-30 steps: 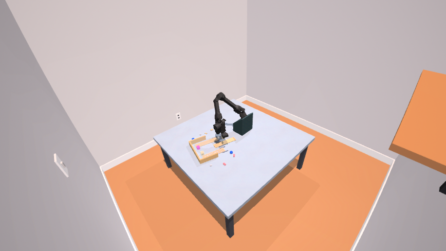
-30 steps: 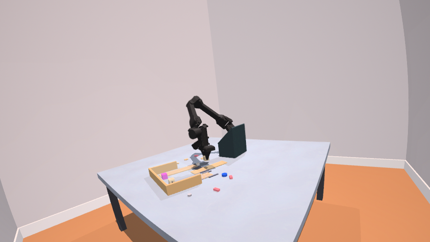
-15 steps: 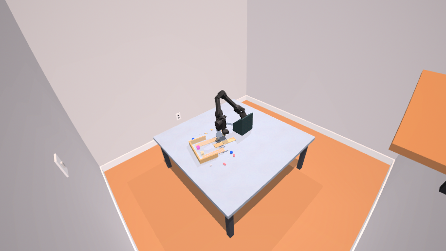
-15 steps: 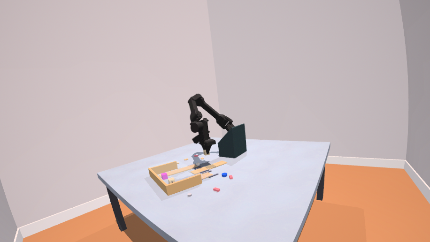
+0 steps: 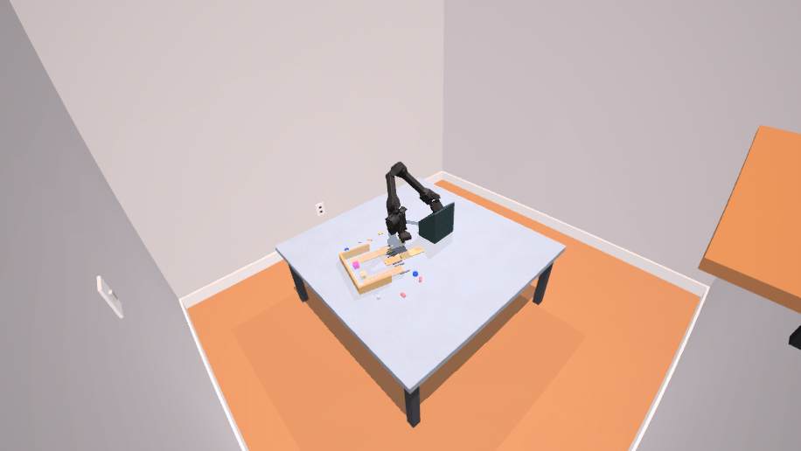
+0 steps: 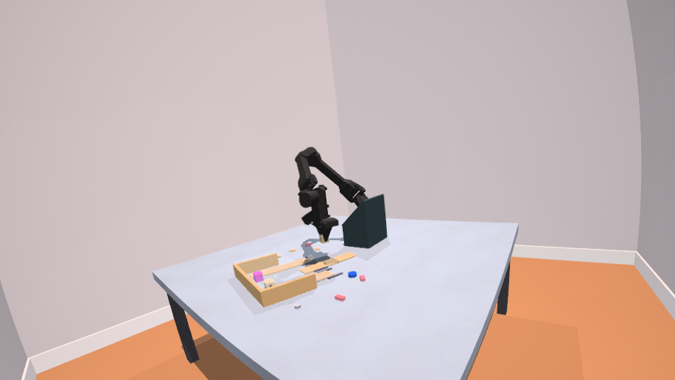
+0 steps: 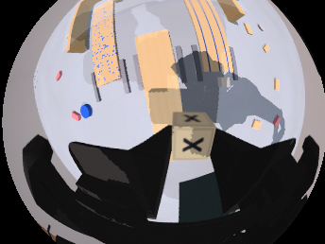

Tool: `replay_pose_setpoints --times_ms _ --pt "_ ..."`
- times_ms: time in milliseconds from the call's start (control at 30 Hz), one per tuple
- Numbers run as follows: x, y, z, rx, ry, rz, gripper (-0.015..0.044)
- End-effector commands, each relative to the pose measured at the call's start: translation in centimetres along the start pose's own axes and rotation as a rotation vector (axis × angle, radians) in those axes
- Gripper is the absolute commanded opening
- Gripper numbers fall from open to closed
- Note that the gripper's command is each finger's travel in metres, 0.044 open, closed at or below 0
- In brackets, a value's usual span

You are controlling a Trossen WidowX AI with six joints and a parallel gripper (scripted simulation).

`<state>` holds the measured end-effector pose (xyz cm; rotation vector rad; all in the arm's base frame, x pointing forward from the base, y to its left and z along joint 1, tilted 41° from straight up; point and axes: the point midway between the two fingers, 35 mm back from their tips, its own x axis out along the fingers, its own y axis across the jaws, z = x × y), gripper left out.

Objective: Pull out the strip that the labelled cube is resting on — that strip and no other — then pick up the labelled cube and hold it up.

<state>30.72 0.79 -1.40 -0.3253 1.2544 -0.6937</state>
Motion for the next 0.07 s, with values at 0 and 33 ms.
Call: replay_pose_setpoints --times_ms 0,33 --pt "-0.09 0.02 0.0 0.005 0.001 0.003 0.0" --pt "-0.09 0.02 0.0 0.005 0.001 0.003 0.0"
